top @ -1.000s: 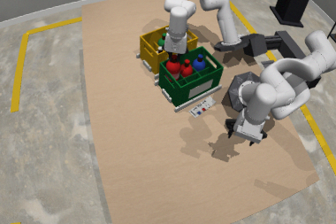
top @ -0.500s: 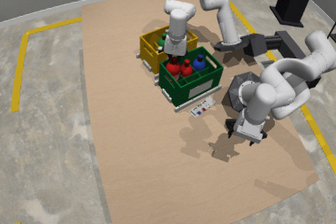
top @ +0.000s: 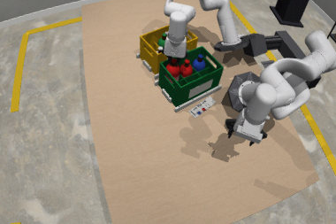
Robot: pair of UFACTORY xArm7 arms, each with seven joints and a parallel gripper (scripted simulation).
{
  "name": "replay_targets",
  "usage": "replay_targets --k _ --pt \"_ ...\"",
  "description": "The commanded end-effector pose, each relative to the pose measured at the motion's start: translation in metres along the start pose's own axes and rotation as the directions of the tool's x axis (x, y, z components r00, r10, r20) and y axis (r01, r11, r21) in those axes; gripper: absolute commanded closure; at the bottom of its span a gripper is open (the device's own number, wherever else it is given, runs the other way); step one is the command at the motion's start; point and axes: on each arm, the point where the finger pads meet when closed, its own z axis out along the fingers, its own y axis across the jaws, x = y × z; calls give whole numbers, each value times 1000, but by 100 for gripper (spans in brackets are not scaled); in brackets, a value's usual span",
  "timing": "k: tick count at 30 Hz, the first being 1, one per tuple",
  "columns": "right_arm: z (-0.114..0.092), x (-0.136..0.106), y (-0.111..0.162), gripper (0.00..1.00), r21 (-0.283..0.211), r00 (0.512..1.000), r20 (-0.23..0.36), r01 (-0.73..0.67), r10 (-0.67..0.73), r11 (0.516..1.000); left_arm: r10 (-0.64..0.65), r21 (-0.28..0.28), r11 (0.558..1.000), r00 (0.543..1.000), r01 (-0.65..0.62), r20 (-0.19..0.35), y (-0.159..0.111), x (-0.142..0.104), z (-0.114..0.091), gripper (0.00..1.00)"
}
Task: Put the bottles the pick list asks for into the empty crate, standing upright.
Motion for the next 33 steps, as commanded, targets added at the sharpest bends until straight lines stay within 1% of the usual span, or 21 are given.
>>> replay_targets --k 1,19,33 --pt "2 -2 0 100 1 1000 4 1 -1 1000 -1 -1 1000 1000 1 -3 0 1 -1 0" --pt "18 -2 0 100 1 1000 4 1 -1 1000 -1 -1 1000 1000 1 -3 0 1 -1 0" --pt "24 -2 0 100 1 1000 4 1 -1 1000 -1 -1 1000 1000 1 -3 0 1 -1 0"
